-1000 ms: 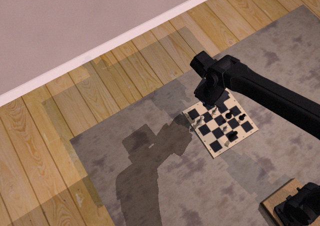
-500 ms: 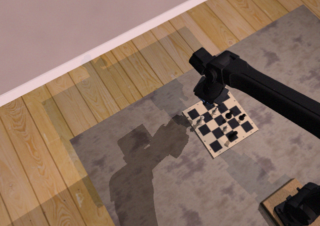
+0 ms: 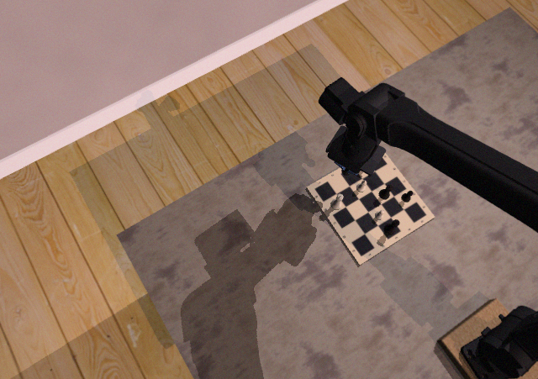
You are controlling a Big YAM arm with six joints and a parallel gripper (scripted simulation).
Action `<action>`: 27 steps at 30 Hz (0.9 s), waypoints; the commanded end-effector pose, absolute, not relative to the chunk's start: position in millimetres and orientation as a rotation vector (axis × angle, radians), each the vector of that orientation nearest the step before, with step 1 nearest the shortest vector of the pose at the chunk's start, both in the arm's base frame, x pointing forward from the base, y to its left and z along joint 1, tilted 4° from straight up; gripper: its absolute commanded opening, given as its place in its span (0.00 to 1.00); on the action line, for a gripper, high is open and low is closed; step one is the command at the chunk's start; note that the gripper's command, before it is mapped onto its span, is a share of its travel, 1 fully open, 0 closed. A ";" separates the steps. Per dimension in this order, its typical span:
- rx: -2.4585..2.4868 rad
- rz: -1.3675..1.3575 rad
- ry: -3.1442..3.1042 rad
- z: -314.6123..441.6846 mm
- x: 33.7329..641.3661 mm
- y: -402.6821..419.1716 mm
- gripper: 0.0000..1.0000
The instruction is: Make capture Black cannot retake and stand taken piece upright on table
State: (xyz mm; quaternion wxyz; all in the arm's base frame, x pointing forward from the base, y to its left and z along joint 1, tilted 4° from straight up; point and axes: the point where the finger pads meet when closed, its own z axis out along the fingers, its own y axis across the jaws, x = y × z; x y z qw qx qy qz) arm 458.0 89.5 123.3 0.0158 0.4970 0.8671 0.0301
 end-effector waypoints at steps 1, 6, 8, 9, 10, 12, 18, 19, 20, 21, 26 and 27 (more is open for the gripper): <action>1.506 0.160 2.648 156.6 481.9 90.5 0.00; 1.506 0.160 2.648 156.6 481.8 90.5 0.00; 1.506 0.160 2.648 156.6 481.8 90.5 0.00; 1.506 0.160 2.648 156.6 481.8 90.5 0.00; 1.506 0.160 2.648 156.6 481.8 90.5 0.00; 1.506 0.160 2.648 156.6 481.8 90.5 0.00; 1.504 0.149 2.659 151.5 482.9 90.1 0.00; 1.504 0.149 2.659 151.5 482.9 90.1 0.00; 1.504 0.149 2.659 151.5 482.9 90.1 0.00; 1.485 0.134 2.682 145.0 487.4 87.5 0.00; 1.057 0.121 2.864 142.6 537.0 86.7 0.00; 1.023 0.120 2.876 142.1 540.7 86.5 0.00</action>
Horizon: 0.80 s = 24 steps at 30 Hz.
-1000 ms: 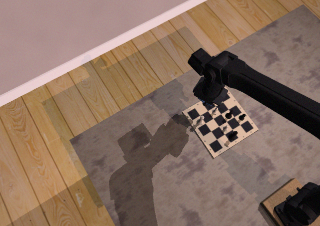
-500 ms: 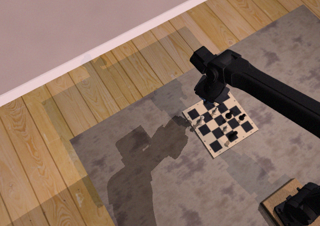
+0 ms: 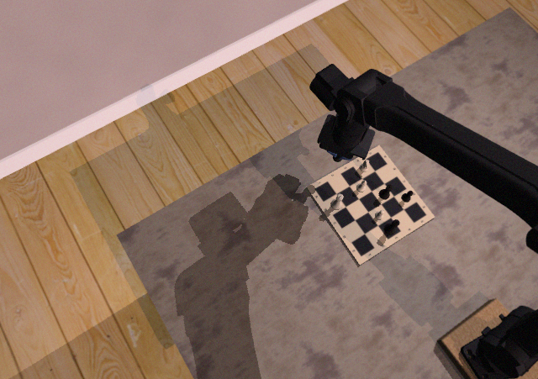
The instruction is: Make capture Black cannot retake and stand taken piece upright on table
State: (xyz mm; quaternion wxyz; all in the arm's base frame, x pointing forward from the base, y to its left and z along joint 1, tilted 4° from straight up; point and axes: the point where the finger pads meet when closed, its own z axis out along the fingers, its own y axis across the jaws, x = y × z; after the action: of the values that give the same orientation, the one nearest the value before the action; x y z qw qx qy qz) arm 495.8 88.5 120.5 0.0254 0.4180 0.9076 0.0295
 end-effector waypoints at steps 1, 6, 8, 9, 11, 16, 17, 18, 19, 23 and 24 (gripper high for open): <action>1.017 0.119 2.878 142.1 541.3 86.5 0.00; 0.973 0.150 2.853 164.4 538.5 97.7 0.00; 0.983 0.149 2.849 164.4 539.2 94.0 0.00; 0.983 0.149 2.849 164.4 539.2 94.0 0.00; 1.000 0.119 2.884 142.1 540.3 92.7 0.00; 0.998 0.121 2.880 143.3 540.4 92.7 0.00; 0.999 0.119 2.882 140.9 540.5 92.8 0.00; 0.997 0.124 2.877 138.8 542.6 93.2 0.00; 0.991 0.135 2.864 137.5 546.7 94.0 0.00; 1.007 0.095 2.913 104.4 526.9 91.8 0.00; 1.006 0.095 2.913 100.7 527.1 92.2 0.00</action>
State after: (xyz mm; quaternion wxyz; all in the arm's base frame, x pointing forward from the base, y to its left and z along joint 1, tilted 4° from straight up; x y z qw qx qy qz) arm 521.7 89.5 110.7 0.0239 0.3346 0.9417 0.0273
